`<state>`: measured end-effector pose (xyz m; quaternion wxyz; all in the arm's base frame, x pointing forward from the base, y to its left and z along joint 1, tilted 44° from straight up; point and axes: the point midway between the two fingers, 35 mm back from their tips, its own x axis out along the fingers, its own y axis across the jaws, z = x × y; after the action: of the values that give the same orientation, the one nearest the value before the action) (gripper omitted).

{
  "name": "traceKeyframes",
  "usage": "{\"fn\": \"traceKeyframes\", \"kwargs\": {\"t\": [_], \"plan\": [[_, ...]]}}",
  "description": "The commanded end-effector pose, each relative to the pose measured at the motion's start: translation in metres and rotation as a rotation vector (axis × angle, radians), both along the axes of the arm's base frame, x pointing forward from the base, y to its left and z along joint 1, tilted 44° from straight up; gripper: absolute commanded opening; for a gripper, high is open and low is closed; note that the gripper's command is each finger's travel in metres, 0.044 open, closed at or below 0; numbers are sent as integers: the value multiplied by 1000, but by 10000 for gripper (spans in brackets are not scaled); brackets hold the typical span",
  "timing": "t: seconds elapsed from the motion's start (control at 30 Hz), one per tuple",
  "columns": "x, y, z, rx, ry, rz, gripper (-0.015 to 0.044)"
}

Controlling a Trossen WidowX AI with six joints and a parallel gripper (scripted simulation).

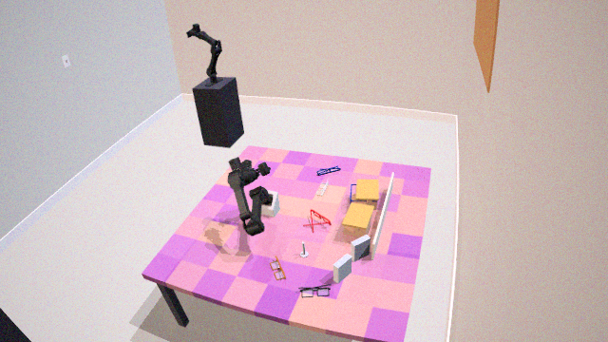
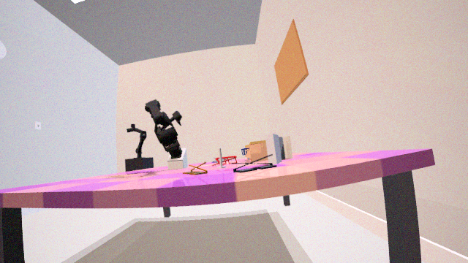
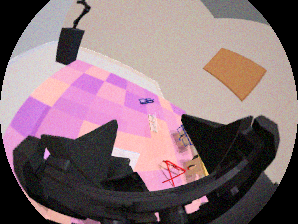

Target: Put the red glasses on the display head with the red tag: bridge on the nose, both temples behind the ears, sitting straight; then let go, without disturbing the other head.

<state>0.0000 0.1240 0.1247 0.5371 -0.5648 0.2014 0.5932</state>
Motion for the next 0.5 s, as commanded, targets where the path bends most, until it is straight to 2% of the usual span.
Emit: {"fn": "traceKeyframes", "kwargs": {"t": [0.0, 0.23, 0.47], "plan": [[0, 0, 0, 0, 0, 0, 426], [0, 0, 0, 0, 0, 0, 440], [30, 24, 2, -164, -152, -1, 256]]}}
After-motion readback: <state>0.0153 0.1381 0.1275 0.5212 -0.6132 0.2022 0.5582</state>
